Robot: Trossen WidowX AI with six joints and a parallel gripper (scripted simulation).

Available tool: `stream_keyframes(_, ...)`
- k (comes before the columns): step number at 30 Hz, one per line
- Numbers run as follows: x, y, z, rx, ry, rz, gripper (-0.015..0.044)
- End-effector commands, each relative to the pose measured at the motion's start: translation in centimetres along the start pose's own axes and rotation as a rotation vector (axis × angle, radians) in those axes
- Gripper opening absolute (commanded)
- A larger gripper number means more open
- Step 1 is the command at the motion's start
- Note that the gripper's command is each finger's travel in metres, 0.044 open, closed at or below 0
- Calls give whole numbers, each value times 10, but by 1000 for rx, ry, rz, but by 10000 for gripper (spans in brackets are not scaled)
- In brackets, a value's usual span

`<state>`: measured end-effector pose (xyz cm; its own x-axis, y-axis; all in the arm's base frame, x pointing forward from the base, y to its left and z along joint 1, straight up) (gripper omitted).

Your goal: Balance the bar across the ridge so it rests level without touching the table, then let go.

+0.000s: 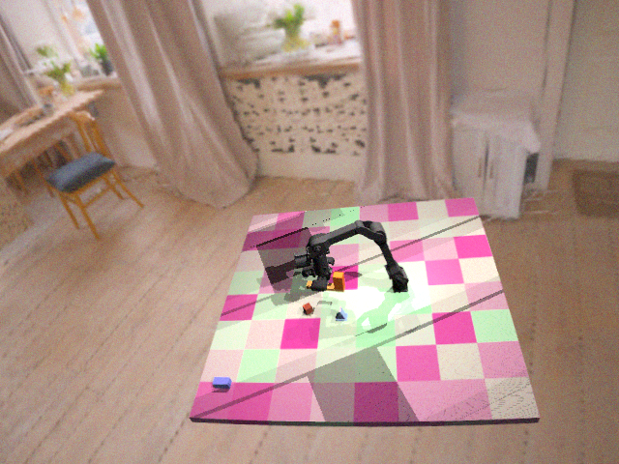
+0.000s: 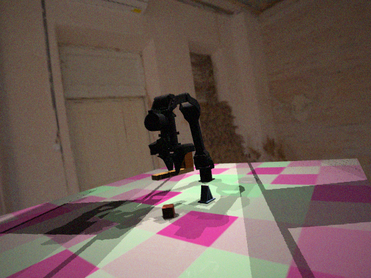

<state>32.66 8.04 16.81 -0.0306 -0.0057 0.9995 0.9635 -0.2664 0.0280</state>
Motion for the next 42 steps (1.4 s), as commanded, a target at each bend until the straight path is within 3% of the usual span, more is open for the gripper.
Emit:
stream_keyframes(1,0,-8,13,13,2,3,0)
stream_keyframes(19,2,-47,68,80,7,6,0)
stream_keyframes(42,-30,-48,71,81,7,6,0)
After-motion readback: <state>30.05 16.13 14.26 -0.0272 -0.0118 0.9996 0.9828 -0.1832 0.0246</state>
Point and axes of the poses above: the point midway between the two fingers, 35 mm back from their tips, its own x axis back along the fingers, its own z axis across the jaws, y = z × x, the point moved 1 cm from there along x, back along the fingers, and after that the axes turned 6 degrees about -x, right-handed, at the moved point
